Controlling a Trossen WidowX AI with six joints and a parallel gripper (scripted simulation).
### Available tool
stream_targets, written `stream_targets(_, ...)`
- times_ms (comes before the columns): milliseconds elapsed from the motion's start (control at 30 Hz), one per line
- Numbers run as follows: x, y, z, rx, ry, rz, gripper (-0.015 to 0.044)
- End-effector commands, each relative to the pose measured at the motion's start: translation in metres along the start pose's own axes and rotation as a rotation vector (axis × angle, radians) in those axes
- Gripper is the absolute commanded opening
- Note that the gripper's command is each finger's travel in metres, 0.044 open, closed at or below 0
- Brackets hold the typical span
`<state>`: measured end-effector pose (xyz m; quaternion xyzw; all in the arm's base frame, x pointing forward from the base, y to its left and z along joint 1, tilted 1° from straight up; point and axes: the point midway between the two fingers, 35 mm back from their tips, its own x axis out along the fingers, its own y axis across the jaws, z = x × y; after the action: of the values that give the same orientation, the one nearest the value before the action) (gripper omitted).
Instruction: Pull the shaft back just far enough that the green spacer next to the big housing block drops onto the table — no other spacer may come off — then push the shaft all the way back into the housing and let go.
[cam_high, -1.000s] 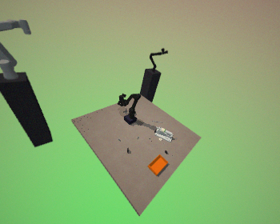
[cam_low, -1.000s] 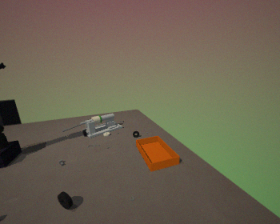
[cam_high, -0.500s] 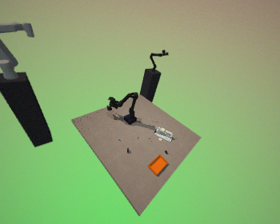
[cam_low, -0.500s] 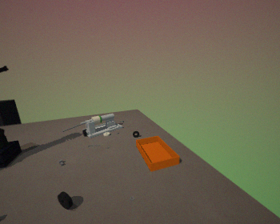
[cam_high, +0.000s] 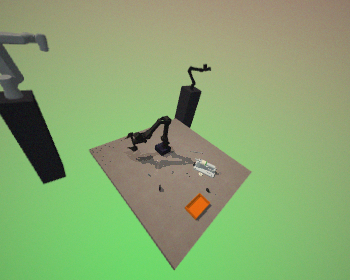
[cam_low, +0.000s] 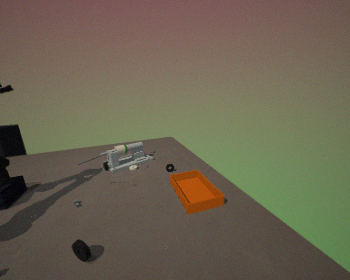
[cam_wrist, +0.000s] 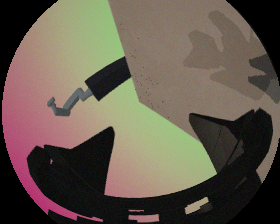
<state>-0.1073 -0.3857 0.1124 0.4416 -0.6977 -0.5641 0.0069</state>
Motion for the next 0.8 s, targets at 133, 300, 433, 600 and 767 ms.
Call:
stream_targets(133, -0.056, -0.084, -0.082, -0.127, 0.19, -0.228, 0.044)
stream_targets(300, -0.108, -0.138, -0.116, -0.225, 0.29, -0.369, 0.044)
stream_targets(433, -0.16, -0.184, -0.132, -0.321, 0.363, -0.487, 0.044)
stream_targets(600, -0.23, -0.237, -0.134, -0.451, 0.437, -0.625, 0.044)
stream_targets(767, -0.298, -0.278, -0.121, -0.582, 0.492, -0.741, 0.044)
